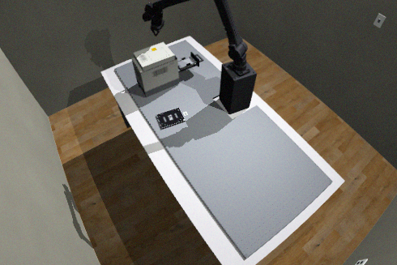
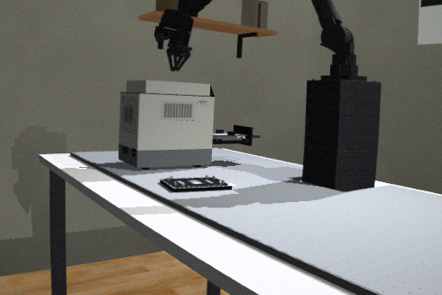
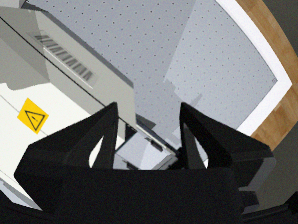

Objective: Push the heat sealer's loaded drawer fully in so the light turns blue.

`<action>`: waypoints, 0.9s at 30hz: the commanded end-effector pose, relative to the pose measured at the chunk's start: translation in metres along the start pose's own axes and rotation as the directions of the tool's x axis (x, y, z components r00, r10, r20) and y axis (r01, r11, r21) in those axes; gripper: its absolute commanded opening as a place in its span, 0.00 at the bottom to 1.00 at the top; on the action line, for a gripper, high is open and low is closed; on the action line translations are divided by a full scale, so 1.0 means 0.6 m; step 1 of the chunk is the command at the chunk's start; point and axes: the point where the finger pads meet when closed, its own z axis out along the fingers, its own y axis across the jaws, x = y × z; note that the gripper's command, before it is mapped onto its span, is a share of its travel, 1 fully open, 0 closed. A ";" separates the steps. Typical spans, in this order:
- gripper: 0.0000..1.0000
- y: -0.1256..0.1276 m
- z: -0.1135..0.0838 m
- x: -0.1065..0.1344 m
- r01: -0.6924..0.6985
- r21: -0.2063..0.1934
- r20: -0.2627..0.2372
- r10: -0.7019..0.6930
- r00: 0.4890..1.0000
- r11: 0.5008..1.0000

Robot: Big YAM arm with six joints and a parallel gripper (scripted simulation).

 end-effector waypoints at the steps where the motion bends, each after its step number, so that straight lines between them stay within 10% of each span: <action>1: 0.45 -0.035 -0.045 0.006 -0.054 0.010 0.024 0.054 0.998 0.998; 6: 0.45 -0.068 -0.080 -0.030 -0.033 0.033 0.091 0.030 0.995 0.999; 16: 0.45 -0.100 -0.065 0.061 -0.212 0.019 -0.043 0.213 0.976 0.977; 27: 0.45 -0.160 -0.110 0.060 -0.271 0.034 -0.010 0.272 0.962 0.962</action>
